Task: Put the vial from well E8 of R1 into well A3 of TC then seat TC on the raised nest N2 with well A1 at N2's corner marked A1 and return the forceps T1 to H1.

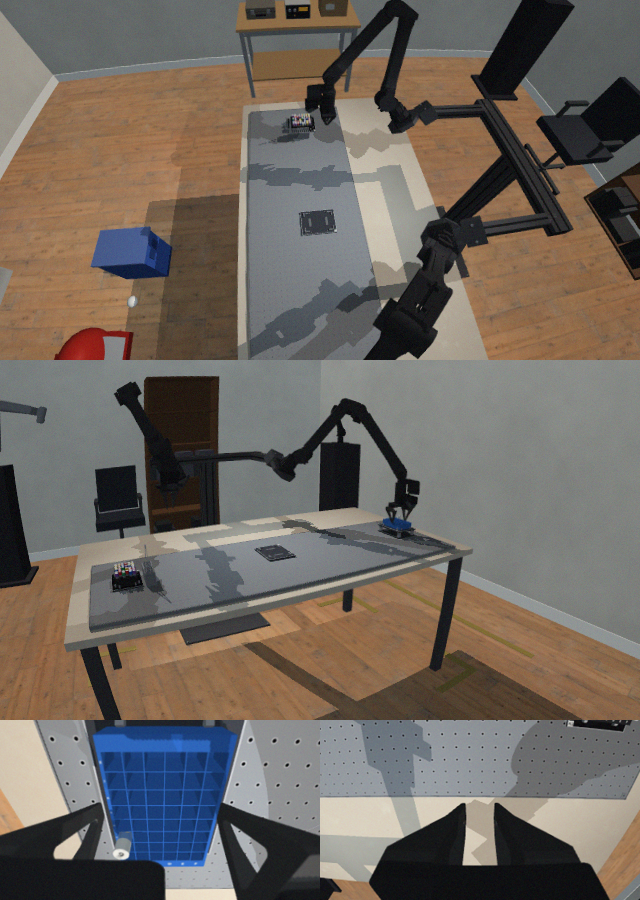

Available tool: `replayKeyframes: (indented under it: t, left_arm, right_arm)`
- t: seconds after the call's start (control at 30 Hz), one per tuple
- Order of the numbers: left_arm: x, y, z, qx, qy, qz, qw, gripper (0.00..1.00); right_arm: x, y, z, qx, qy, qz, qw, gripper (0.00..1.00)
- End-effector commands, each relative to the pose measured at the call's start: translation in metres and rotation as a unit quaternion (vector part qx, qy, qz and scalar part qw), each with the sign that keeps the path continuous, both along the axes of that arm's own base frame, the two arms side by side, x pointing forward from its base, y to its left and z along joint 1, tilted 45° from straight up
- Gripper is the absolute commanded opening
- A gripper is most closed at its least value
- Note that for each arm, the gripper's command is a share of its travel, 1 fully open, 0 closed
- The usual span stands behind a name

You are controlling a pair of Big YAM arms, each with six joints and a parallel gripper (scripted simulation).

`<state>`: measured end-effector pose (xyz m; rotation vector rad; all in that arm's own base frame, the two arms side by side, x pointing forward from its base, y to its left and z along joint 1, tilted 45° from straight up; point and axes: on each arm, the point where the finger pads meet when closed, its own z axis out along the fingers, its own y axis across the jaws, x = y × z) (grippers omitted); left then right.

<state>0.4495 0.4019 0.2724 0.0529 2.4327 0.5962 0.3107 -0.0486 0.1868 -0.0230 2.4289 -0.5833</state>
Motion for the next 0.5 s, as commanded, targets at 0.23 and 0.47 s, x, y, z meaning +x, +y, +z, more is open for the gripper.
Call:
replayKeyframes:
  t: [0.23, 0.47]
  left_arm:
    - [-0.020, -0.007, 0.027, 0.008, -0.004, 0.001, 1.000, 1.00]
    - [-0.026, -0.011, 0.034, 0.008, -0.004, 0.001, 1.000, 1.00]
  right_arm:
    - [0.004, 0.001, 0.011, 0.003, -0.012, -0.003, 1.000, 0.24]
    - [0.004, 0.001, 0.011, 0.003, -0.012, -0.003, 1.000, 0.24]
